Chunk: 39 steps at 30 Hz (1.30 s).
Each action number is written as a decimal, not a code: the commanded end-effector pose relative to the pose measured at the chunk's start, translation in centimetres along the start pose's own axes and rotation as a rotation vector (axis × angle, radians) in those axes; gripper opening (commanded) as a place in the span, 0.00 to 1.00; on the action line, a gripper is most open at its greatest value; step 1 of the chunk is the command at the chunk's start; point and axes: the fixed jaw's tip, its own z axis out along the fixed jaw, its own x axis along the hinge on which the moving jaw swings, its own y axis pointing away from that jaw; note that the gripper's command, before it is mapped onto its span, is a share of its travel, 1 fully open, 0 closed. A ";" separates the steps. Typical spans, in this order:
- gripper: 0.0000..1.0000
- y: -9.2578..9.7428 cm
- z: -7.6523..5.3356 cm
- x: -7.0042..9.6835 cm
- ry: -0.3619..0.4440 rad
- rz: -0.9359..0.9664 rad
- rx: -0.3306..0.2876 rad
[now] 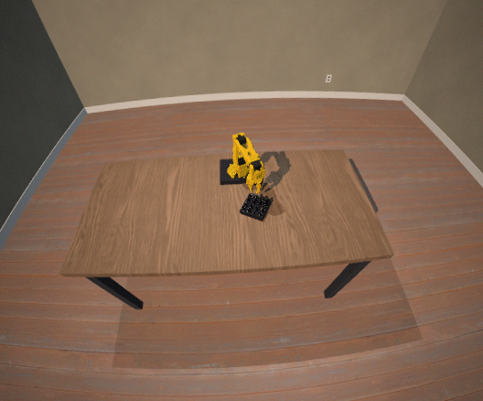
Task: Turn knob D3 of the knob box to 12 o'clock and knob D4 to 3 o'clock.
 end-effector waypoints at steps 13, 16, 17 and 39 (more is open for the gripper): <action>0.09 0.4 -0.3 1.0 0.011 -0.486 0.008; 0.09 0.4 -0.3 1.2 0.011 -0.563 0.007; 0.09 0.4 -0.3 1.2 0.011 -0.586 0.007; 0.10 0.5 -0.3 1.5 0.012 -0.751 0.006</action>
